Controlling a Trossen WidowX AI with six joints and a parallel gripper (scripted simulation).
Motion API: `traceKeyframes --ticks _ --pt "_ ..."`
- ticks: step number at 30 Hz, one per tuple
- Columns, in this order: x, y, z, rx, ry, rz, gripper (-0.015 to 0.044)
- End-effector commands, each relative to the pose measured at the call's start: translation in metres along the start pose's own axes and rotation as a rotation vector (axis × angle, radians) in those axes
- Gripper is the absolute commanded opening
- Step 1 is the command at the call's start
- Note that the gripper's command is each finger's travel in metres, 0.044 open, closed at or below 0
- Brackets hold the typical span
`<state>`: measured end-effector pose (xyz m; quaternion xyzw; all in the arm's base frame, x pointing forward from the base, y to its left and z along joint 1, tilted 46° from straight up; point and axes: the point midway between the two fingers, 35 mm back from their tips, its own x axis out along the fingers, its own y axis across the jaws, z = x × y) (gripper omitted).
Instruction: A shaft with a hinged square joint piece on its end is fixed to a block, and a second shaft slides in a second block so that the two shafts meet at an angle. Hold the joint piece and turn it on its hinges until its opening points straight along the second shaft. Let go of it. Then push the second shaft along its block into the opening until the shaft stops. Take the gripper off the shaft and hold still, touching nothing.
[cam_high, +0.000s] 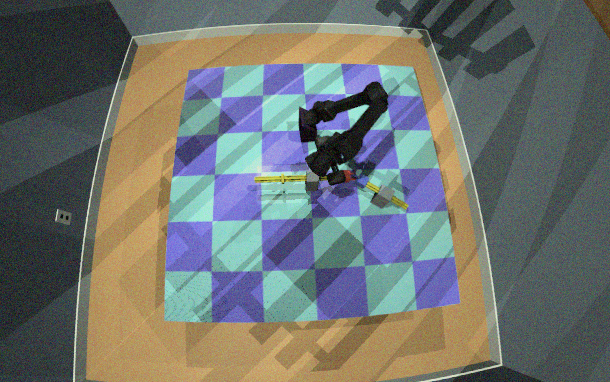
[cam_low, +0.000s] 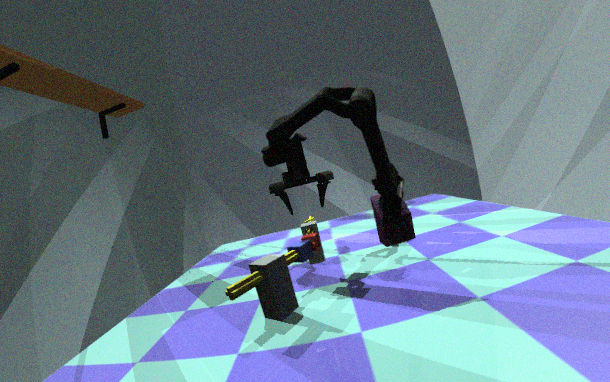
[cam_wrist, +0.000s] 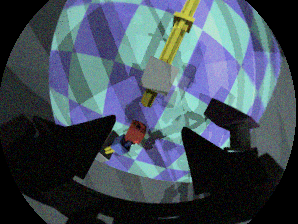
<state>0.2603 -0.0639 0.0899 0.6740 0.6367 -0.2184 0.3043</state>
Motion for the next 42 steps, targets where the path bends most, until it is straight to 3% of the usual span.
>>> traceKeyframes --ticks 1,8,15,31,42 --pt "0.003 0.000 0.000 0.136 0.007 0.000 0.0440" --pt "0.005 0.000 0.000 0.323 0.012 0.000 0.0440" --pt "0.006 0.000 0.000 0.328 0.012 0.000 0.0440" --pt "0.081 0.000 0.002 0.327 0.014 0.001 0.0440" --pt "0.085 0.011 -0.027 0.328 0.012 0.001 0.0440"
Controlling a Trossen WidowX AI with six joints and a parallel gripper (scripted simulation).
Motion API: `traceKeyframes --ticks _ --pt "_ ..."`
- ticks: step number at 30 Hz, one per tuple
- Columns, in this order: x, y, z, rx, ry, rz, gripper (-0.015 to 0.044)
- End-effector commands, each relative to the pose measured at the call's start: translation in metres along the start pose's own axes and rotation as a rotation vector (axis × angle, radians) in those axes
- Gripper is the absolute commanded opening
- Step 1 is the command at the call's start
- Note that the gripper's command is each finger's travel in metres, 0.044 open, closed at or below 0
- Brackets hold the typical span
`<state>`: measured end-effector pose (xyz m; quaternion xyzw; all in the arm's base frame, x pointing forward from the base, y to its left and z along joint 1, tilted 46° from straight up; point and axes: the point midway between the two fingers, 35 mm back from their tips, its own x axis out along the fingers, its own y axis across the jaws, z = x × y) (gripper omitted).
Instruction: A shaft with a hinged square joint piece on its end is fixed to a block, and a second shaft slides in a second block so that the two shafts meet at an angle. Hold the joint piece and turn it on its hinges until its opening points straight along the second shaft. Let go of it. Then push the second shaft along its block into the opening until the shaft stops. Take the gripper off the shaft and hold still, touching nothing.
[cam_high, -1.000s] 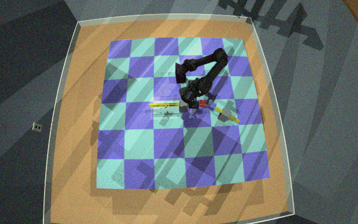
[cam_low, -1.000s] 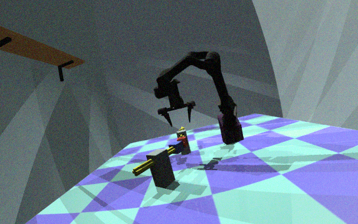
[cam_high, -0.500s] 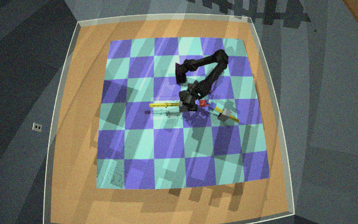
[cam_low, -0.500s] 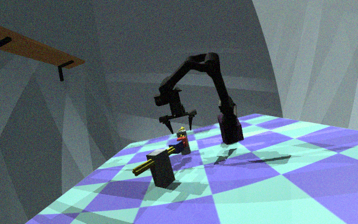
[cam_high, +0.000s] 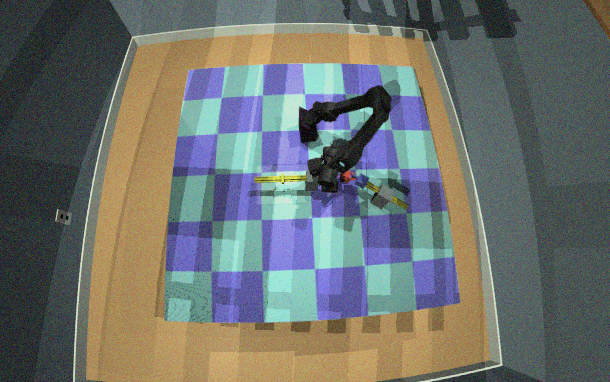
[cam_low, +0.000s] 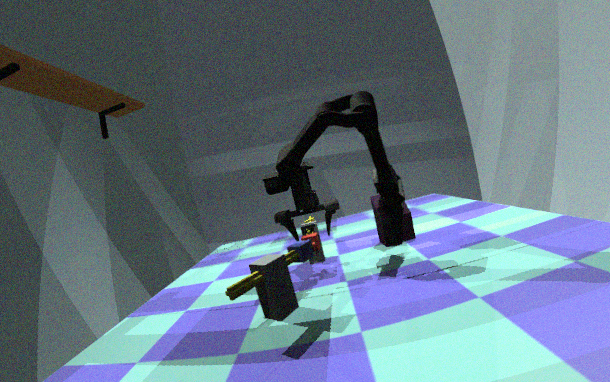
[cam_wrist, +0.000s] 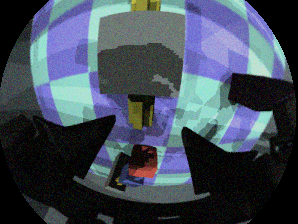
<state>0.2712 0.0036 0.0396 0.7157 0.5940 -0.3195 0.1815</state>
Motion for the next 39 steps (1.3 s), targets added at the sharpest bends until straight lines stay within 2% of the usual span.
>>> traceKeyframes --ticks 1,7,33,39 --pt "0.001 0.001 -0.025 -0.013 0.001 0.006 0.0440" --pt "0.002 -0.002 -0.057 -0.013 0.007 0.005 0.0440" --pt "0.032 -0.002 -0.059 -0.013 0.008 0.004 0.0440" --pt "0.032 -0.002 -0.059 -0.013 0.008 0.004 0.0282"
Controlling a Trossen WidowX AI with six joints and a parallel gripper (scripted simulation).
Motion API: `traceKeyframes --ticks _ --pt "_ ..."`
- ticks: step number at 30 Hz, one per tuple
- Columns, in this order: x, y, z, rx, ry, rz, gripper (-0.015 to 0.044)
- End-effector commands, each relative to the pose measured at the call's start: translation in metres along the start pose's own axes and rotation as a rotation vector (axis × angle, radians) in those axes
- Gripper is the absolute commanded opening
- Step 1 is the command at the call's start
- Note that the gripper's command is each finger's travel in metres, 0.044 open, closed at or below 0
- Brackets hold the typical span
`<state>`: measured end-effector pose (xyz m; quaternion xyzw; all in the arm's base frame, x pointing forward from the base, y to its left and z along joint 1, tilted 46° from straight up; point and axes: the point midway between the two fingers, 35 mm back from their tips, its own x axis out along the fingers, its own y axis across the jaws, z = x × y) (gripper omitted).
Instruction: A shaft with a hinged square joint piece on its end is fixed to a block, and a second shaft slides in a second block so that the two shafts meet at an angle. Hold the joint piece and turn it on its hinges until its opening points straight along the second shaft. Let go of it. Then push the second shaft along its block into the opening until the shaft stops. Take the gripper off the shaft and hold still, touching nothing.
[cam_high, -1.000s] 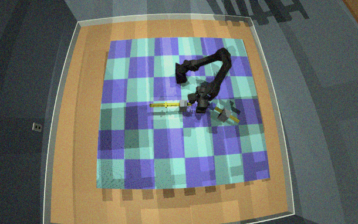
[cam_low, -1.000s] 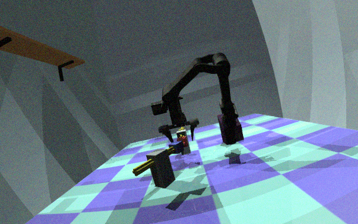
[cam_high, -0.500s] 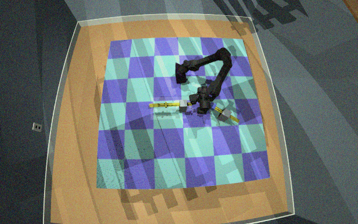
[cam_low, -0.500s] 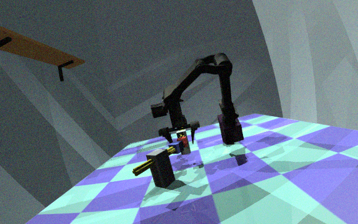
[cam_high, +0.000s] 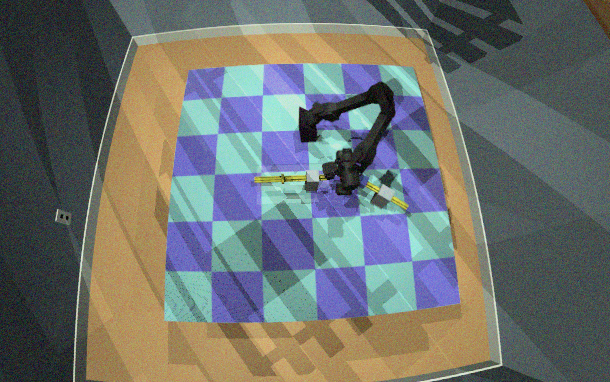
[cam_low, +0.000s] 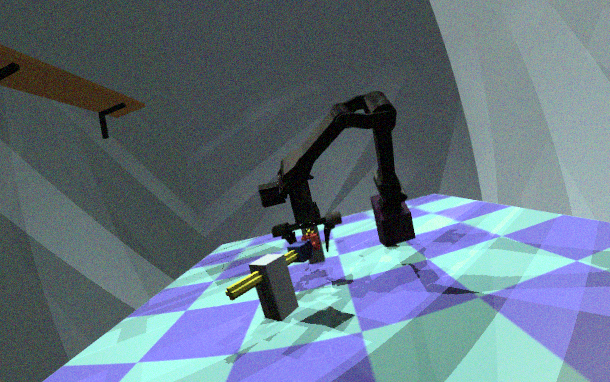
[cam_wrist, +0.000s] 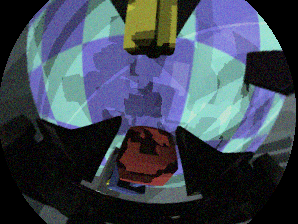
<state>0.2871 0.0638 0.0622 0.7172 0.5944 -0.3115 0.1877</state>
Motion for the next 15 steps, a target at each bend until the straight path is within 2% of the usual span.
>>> traceKeyframes --ticks 1,4,15 --pt "0.0020 -0.0006 -0.0001 0.005 0.003 -0.004 0.0256" --pt "0.0020 -0.0006 -0.0001 0.005 0.003 -0.004 0.0182" --pt "0.0020 -0.0006 -0.0001 0.005 0.003 -0.004 0.0182"
